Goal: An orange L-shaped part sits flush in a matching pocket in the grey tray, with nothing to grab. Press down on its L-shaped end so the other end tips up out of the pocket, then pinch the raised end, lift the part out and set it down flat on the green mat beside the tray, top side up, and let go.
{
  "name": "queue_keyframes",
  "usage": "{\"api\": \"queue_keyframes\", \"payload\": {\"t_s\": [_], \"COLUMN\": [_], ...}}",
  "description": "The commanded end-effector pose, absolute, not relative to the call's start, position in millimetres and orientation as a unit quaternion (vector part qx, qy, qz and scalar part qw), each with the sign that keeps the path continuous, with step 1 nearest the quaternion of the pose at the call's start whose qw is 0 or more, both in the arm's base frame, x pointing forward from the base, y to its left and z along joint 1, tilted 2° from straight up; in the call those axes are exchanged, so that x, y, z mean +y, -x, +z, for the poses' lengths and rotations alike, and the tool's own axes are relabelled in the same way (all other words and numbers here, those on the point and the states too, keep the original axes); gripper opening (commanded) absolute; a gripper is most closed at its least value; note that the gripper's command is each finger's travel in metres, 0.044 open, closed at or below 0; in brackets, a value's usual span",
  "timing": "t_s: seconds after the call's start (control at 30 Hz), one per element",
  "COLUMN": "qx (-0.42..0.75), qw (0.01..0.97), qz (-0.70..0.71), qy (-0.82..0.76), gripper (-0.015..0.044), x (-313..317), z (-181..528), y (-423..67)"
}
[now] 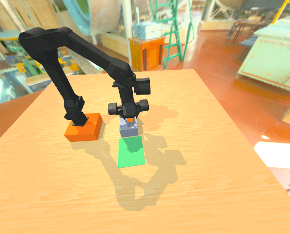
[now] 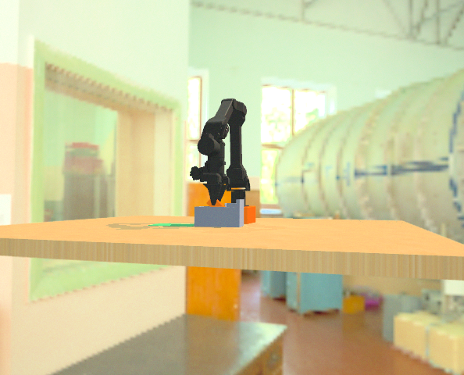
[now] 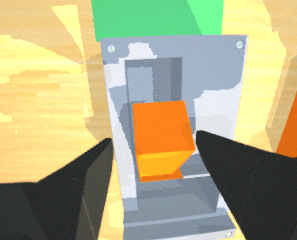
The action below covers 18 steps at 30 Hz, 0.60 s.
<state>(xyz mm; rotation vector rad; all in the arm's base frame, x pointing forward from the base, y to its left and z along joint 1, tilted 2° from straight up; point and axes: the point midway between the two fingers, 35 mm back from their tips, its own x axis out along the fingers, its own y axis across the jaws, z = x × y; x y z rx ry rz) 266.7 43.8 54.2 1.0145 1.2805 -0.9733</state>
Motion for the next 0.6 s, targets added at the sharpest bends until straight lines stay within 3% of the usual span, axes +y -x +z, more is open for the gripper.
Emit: {"api": "queue_keyframes", "payload": {"t_s": [0.0, 0.13, 0.47, 0.57], "qx": [0.548, 0.548, 0.548, 0.548], "qw": [0.581, 0.581, 0.581, 0.581], "qz": [-0.417, -0.417, -0.417, -0.417], "qy": [-0.434, -0.434, -0.434, -0.434], "gripper": [0.0254, 0.0149, 0.0082, 0.0003], "x": [43.8, 43.8, 43.8, 43.8], "z": [54.2, 54.2, 54.2, 54.2], "y": [-266.7, -266.7, -266.7, -266.7]}}
